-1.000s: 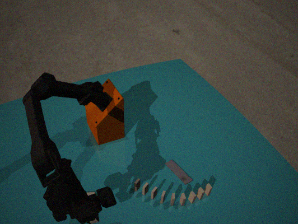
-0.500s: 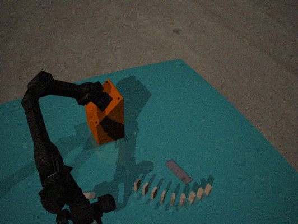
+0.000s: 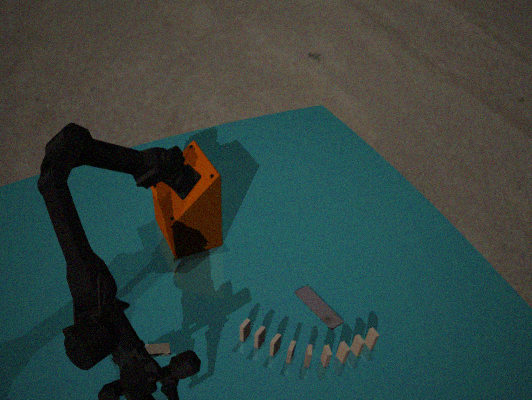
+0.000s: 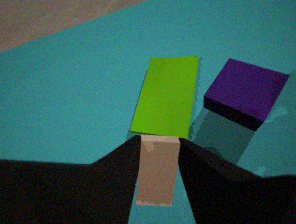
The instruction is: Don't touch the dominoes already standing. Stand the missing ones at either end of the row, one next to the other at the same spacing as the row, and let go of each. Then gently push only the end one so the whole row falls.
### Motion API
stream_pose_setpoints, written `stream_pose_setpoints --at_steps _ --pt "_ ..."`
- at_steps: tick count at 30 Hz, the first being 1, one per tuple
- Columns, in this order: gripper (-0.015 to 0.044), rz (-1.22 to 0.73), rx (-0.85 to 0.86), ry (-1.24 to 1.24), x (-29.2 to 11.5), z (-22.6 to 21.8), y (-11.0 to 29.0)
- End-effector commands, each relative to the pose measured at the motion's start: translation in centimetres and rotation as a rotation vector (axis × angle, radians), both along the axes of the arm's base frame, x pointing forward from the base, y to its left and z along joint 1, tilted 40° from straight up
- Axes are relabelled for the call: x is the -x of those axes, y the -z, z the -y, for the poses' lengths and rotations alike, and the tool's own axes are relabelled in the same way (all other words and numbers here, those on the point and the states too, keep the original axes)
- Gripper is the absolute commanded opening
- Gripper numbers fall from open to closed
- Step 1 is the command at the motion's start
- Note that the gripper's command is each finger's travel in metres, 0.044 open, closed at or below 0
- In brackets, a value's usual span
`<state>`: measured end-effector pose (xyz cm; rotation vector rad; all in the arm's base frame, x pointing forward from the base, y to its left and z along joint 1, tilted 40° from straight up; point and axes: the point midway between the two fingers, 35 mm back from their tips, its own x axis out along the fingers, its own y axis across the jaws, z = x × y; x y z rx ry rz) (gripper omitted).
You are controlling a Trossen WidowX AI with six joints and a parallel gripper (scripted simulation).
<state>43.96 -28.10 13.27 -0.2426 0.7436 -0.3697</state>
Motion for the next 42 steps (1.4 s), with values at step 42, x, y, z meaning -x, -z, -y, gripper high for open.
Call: stream_pose_setpoints --at_steps 42 --pt "0.0107 0.529 0.433 -0.450 8.2 -3.7 -3.7"
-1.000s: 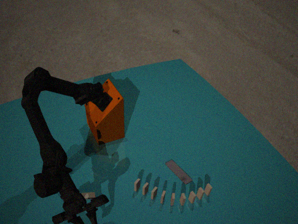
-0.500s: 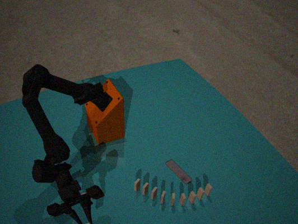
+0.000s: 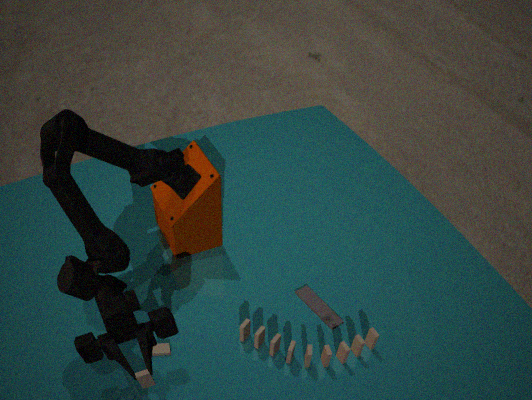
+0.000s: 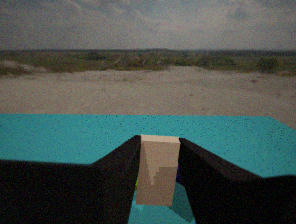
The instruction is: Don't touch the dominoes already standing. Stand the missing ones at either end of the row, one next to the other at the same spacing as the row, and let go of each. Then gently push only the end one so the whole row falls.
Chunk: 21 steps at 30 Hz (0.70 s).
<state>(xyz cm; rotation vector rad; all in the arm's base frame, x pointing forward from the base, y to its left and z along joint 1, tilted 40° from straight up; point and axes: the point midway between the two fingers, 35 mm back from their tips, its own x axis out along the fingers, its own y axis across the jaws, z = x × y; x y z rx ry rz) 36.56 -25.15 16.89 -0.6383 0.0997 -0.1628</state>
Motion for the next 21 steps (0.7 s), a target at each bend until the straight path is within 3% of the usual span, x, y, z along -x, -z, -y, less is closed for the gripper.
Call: stream_pose_setpoints --at_steps 1,21 --pt "0.0107 0.029 0.055 -0.035 1.16 -1.01 -0.21" --pt "0.0107 0.042 0.079 -0.048 1.62 -1.35 -0.32"
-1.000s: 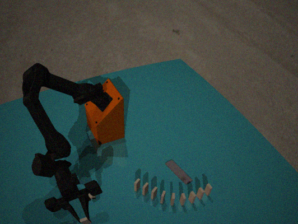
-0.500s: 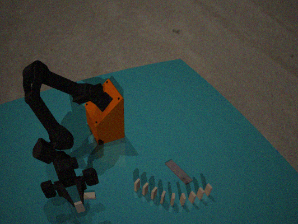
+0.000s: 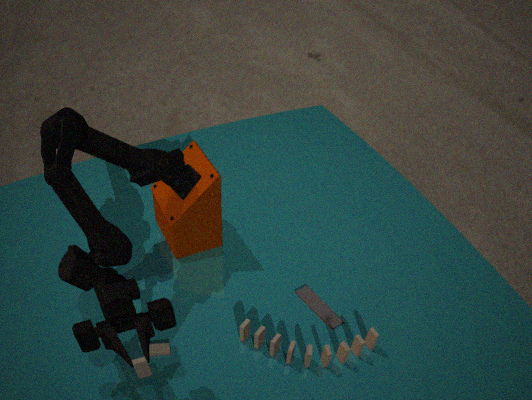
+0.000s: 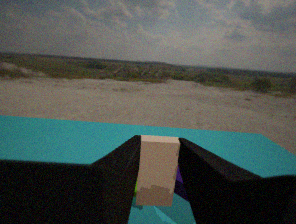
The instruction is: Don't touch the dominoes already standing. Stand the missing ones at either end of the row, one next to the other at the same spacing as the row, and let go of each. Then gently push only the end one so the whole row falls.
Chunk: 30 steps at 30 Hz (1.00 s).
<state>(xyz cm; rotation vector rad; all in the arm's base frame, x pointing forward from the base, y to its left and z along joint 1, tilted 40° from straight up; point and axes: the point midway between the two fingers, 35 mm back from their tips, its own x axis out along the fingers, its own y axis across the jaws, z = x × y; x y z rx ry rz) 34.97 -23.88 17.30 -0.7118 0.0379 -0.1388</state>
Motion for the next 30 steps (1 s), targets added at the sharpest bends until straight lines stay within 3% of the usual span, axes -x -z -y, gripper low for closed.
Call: stream_pose_setpoints --at_steps 1,30 --pt "0.0107 -0.001 0.004 -0.004 0.0 0.0 0.2" --pt "0.0107 -0.003 0.001 0.000 0.5 6.8 7.9"
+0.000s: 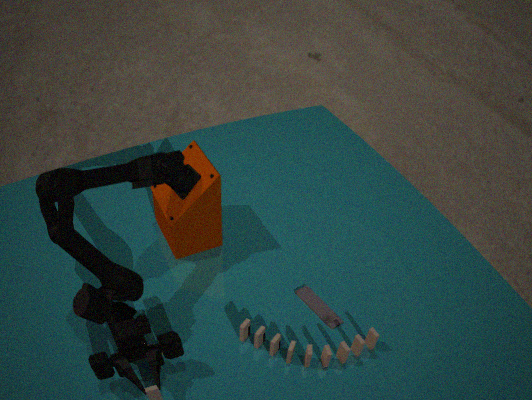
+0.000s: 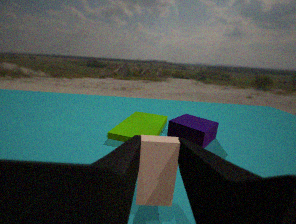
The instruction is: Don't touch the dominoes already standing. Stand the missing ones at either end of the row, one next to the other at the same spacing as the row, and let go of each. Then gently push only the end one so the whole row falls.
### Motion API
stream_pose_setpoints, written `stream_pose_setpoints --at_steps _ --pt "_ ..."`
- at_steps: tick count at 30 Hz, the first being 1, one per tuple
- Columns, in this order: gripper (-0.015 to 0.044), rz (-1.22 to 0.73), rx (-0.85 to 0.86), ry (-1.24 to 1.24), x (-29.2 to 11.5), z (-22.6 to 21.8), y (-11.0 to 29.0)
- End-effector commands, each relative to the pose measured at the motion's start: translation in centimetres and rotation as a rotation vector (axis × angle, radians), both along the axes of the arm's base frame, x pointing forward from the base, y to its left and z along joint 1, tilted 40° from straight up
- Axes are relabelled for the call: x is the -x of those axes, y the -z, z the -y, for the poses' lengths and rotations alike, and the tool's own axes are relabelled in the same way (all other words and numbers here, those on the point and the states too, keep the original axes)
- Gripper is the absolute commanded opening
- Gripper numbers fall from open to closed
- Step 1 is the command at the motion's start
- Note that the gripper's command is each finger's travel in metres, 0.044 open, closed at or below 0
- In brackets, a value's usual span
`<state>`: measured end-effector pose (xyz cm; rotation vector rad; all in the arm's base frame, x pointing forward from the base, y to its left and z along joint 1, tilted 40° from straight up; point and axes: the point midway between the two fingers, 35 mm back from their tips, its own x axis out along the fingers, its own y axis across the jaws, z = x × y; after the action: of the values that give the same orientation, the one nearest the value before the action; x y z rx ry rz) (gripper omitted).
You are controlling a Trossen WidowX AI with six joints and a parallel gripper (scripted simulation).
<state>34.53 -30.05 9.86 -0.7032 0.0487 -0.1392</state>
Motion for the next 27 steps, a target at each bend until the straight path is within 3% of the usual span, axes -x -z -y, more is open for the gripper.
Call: stream_pose_setpoints --at_steps 1,13,25,27 --pt "0.0107 0.006 0.010 -0.004 0.08 0.75 0.76" --pt "0.0107 0.006 0.010 -0.004 0.13 0.88 0.97" --pt "0.0422 0.006 0.010 -0.004 0.13 0.88 0.97" --pt "0.0440 0.006 0.010 -0.004 0.13 0.88 0.97"
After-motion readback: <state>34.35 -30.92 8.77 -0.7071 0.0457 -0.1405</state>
